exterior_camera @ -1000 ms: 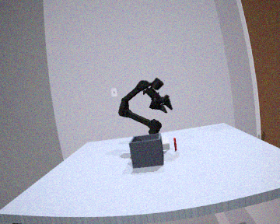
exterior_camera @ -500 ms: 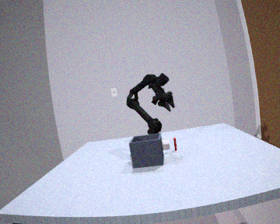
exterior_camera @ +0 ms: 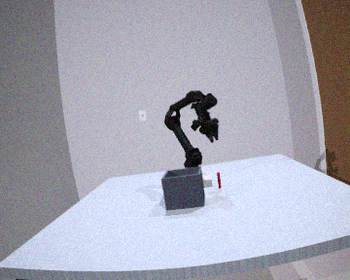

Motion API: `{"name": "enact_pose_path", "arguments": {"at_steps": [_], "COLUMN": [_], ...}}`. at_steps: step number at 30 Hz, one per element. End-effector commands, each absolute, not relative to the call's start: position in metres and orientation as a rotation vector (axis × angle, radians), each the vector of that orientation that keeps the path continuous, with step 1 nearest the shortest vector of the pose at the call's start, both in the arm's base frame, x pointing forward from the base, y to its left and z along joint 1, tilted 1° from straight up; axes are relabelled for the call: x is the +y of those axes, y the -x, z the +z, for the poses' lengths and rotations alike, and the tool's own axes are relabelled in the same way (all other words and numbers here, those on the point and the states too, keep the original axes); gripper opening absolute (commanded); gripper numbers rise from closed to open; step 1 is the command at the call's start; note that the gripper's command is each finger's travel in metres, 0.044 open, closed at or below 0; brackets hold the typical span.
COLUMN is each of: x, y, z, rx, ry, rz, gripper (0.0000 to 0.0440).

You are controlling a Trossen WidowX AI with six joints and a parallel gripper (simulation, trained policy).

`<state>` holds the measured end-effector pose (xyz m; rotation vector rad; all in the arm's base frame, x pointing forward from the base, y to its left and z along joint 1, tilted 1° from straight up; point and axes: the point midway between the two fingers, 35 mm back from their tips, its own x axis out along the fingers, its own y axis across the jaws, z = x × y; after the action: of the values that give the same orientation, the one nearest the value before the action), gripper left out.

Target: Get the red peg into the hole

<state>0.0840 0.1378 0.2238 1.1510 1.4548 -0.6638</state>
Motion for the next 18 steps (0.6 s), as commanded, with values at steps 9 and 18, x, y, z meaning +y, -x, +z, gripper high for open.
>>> {"name": "enact_pose_path", "arguments": {"at_steps": [9,18], "x": [0.136,0.140], "y": [-0.103,-0.111], "z": [0.194,0.163], "rx": [1.439,1.471], "ry": [-1.037,-0.980], "rz": [-0.831,-0.917], "gripper": [0.0440,0.0436]}}
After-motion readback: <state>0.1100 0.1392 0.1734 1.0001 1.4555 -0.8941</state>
